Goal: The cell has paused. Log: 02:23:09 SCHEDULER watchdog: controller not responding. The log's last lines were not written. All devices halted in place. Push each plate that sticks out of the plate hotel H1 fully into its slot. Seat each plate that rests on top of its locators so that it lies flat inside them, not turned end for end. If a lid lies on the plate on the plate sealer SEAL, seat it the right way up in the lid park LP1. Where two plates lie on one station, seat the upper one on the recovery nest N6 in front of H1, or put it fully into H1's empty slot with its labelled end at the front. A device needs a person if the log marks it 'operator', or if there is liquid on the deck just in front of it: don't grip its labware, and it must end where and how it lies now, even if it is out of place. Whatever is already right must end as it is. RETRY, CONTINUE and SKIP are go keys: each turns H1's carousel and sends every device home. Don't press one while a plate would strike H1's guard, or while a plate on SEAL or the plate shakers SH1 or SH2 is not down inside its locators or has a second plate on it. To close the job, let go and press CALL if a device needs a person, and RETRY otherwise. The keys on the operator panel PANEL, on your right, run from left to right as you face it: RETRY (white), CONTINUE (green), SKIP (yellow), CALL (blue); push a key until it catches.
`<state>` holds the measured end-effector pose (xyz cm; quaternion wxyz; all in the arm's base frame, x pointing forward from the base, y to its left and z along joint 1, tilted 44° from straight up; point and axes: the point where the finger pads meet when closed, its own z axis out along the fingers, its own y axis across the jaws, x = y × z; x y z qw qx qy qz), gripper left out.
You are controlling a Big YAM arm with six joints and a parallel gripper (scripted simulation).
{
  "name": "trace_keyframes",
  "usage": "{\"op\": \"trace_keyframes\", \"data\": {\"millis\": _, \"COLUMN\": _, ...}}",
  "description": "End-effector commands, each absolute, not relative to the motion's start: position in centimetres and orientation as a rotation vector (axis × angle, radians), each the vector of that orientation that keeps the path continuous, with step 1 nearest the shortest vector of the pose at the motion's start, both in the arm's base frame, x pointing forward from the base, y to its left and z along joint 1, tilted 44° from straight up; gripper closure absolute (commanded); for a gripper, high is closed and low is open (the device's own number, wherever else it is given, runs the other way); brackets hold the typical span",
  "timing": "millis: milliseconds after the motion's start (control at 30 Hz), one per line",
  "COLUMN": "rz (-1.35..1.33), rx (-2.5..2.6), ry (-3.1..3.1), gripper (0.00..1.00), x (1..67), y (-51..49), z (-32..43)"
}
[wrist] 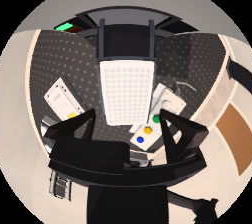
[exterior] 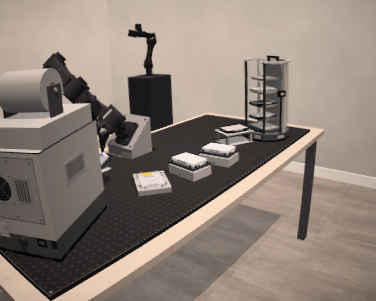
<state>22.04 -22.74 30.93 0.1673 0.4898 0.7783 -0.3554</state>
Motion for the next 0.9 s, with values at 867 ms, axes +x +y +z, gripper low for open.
{"op": "trace_keyframes", "data": {"millis": 867, "rz": -0.987, "rx": 1.395, "ry": 2.167, "gripper": 0.0, "x": 22.6, "y": -21.0, "z": 35.0}}
